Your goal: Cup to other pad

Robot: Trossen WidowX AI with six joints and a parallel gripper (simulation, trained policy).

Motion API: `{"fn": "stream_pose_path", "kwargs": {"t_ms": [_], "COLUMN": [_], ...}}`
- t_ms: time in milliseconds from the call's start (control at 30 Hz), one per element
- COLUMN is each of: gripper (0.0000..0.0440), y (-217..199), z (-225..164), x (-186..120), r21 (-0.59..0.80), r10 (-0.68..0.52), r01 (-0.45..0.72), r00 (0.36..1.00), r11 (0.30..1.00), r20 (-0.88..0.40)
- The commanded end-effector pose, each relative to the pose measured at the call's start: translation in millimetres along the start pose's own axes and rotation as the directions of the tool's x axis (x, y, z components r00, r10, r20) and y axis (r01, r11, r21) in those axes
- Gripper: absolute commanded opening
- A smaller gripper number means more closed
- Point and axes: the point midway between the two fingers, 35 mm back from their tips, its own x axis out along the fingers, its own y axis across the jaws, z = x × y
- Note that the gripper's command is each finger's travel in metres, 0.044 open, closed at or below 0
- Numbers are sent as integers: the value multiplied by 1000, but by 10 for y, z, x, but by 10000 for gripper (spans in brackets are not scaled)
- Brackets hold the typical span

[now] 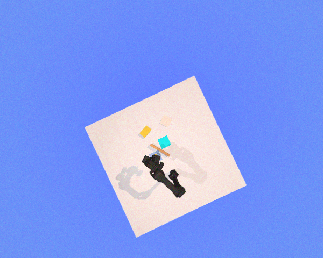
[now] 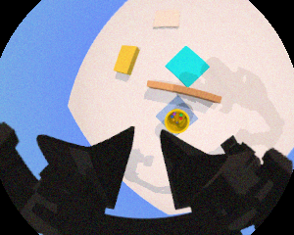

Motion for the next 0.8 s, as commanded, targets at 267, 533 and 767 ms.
{"fn": "stream_pose_path", "kwargs": {"t_ms": [267,533,767], "gripper": [151,153,159], "y": [-234,-396,-516], "z": [-22,-33,-42], "x": [193,316,428], "r21": [55,89,121], "r10": [-181,-296,-366], "r01": [182,298,369], "r00": [983,954,929], "r11": [982,950,921], "r20": [-28,-43,-46]}}
